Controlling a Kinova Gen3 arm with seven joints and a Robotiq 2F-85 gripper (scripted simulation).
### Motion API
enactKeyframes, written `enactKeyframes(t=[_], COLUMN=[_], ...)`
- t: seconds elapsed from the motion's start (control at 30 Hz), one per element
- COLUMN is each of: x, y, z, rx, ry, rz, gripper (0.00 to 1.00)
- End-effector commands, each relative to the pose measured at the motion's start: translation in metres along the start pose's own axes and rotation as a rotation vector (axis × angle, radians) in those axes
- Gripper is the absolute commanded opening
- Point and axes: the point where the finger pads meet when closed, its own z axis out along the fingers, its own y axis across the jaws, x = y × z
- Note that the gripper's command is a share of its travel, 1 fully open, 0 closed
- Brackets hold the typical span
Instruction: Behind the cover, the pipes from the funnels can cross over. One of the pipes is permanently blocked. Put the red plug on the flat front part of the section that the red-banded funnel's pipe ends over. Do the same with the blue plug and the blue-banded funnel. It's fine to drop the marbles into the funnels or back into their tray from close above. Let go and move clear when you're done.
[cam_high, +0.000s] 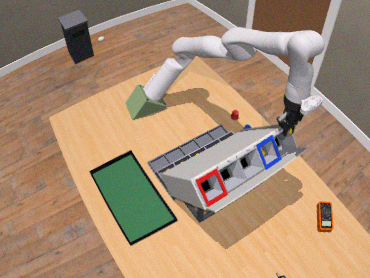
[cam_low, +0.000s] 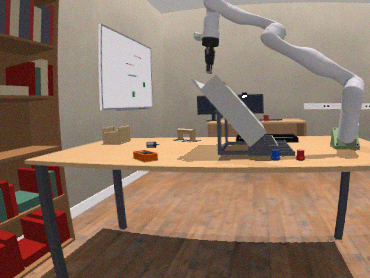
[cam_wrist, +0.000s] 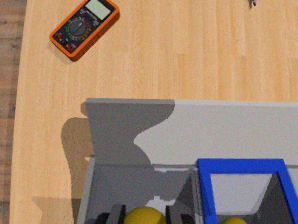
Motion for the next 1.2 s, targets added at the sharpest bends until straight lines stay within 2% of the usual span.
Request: enactKeyframes(t=[0.0,0.53,0.57,1.1,1.13,1.17], x=[0.001,0.001,-0.002,-0.002,-0.003,-0.003], y=[0.0,0.0,0.0,0.0,0.0,0.0], z=[-0.001,-0.001,0.028,0.028,0.029,0.029], rx=[0.003,0.003,0.003,0.003,0.001,0.001], ry=[-0.104,-0.104,-0.103,-0.103,-0.058,-0.058], rz=[0.0,0.0,0.0,0.0,0.0,0.0], gripper=[0.0,0.0,0.0,0.0,1.0,1.0])
